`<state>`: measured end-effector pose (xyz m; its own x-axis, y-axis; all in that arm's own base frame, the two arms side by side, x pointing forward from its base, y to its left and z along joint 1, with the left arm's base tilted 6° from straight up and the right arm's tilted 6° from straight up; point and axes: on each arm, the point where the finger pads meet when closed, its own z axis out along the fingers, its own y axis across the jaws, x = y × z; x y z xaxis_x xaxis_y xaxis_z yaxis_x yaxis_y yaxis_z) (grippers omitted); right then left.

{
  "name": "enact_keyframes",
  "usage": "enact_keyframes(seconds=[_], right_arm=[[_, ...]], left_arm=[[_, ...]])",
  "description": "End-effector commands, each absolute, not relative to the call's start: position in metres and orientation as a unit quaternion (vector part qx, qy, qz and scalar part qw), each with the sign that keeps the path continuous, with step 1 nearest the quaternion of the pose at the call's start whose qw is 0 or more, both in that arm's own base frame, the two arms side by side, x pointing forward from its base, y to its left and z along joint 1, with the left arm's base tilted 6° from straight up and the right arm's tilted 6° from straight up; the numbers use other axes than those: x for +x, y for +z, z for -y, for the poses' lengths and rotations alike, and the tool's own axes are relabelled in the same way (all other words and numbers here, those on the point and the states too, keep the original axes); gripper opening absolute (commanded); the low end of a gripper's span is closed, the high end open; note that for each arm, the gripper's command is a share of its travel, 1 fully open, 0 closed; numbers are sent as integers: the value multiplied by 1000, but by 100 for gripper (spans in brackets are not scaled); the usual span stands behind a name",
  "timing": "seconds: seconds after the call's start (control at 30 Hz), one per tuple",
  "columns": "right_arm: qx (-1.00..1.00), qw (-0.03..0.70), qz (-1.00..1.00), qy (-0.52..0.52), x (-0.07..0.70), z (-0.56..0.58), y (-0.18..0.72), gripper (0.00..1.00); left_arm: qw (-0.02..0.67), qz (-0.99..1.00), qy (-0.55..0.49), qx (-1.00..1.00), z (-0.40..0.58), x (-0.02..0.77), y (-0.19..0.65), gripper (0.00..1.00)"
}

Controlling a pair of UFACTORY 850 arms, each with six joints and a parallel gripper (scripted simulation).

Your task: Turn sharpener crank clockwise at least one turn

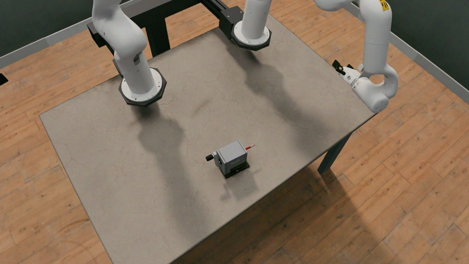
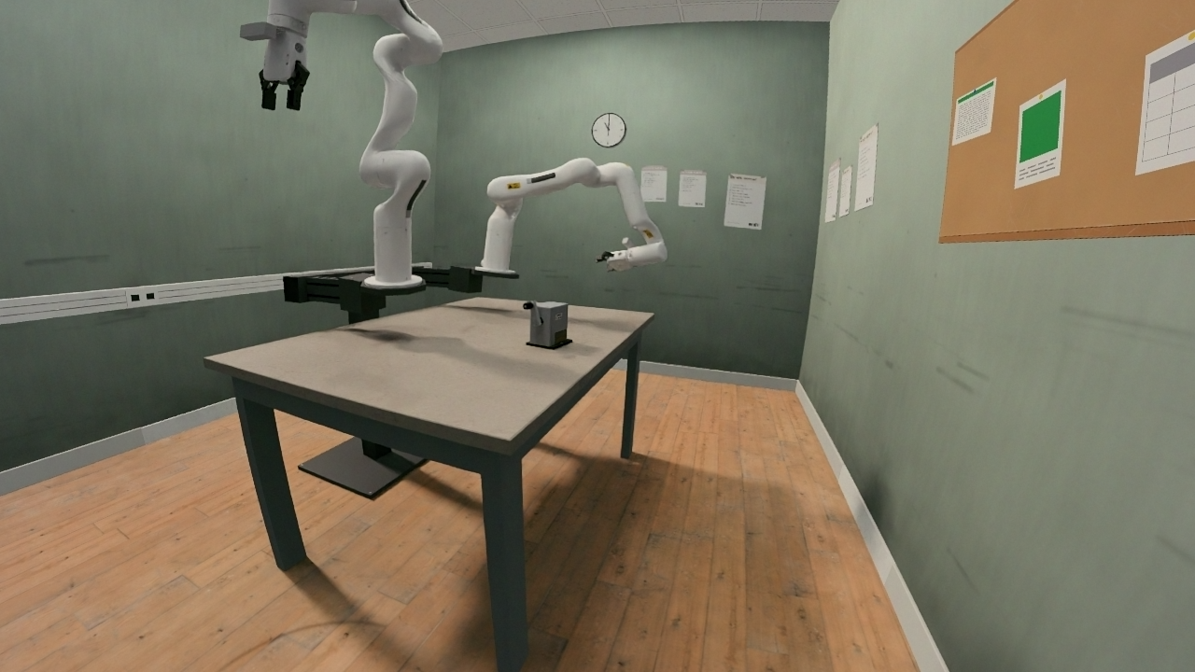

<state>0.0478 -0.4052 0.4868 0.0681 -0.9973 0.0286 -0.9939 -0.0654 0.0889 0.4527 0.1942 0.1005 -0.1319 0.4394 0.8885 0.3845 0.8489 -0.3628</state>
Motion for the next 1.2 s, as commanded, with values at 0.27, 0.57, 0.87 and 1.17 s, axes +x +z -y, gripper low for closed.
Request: enact_keyframes(seconds=[0.27,0.57,0.87,1.17], right_arm=[[721,29,692,16,21,388,496,100],[719,27,694,24,15,384,497,100],[718,27,695,28,13,382,498,100],[718,27,695,28,13,382,498,100]], left_arm=[[599,752,23,-274,-194,453,101,100],[599,752,23,-274,-194,453,101,100],[599,752,23,-274,-194,453,101,100],[583,759,12,-290,-177,465,95,100]])
